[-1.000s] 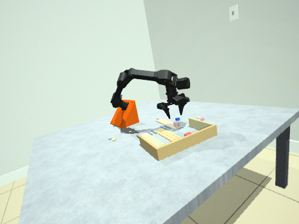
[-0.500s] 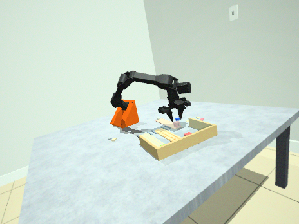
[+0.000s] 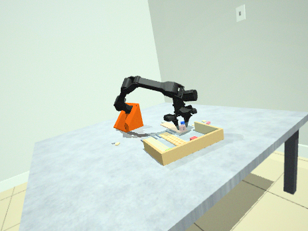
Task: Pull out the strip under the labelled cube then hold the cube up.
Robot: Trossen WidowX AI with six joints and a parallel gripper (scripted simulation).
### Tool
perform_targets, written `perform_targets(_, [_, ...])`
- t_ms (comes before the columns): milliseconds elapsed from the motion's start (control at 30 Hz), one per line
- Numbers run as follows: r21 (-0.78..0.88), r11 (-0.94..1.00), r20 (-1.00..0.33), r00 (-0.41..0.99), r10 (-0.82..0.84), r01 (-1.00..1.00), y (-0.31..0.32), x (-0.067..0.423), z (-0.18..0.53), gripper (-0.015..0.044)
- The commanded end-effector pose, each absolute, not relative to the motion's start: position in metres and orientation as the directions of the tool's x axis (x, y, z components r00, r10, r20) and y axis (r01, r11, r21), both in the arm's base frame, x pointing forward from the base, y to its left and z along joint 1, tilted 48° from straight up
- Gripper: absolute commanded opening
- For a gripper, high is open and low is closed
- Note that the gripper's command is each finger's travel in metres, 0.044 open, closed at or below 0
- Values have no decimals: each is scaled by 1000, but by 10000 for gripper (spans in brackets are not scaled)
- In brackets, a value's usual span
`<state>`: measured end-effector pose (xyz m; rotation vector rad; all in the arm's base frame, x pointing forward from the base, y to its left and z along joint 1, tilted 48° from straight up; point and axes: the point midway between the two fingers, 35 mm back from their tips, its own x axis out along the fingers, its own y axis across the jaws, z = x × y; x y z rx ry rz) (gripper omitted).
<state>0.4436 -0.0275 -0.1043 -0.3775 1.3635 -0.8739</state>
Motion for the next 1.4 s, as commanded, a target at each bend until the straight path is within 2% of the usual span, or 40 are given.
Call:
perform_targets(0, [-705, 638, -680, -39, -732, 310, -32, 441, -110, 250])
perform_targets(133, [-705, 638, -680, -39, -732, 310, -32, 441, -110, 250])
perform_targets(267, [-698, 641, -685, -39, -727, 319, -32, 442, -108, 145])
perform_targets(500, [-698, 641, -685, -39, -727, 319, -32, 442, -108, 98])
perform_targets(633, [-698, 641, -685, -39, -727, 319, -30, 441, -107, 0])
perform_targets(1367, [-705, 639, -681, -41, -731, 308, -3, 384, -73, 0])
